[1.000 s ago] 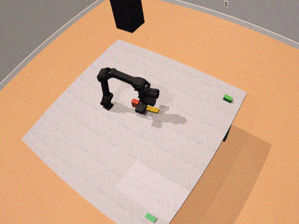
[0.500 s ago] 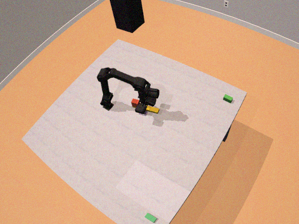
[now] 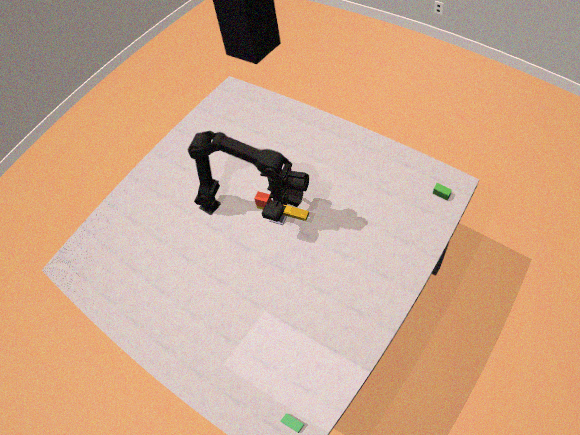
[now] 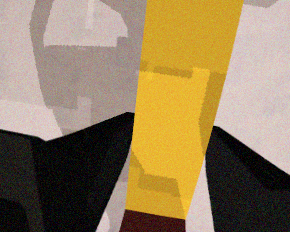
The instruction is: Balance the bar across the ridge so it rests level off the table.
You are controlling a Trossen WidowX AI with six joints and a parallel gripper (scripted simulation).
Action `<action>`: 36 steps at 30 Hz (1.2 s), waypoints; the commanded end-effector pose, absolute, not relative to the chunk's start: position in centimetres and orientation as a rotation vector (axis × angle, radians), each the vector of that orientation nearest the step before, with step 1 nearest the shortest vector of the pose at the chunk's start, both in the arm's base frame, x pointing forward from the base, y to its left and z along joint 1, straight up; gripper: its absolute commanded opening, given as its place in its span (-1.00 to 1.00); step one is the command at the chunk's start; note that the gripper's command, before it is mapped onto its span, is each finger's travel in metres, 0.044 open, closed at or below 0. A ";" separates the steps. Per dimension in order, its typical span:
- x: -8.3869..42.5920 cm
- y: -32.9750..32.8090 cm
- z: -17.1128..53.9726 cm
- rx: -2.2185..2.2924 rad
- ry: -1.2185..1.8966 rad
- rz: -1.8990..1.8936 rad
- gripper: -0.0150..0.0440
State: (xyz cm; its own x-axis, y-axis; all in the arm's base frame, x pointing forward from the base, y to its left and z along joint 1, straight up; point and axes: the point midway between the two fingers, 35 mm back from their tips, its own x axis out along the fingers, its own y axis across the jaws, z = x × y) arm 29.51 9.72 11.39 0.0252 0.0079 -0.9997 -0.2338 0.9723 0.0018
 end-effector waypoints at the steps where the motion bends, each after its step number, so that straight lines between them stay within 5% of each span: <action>1: 29.5 9.7 11.4 -0.181 1.537 0.188 0.09; 27: 29.5 9.7 11.4 -0.181 1.537 0.188 0.14; 36: 29.5 9.7 11.4 -0.181 1.537 0.188 0.94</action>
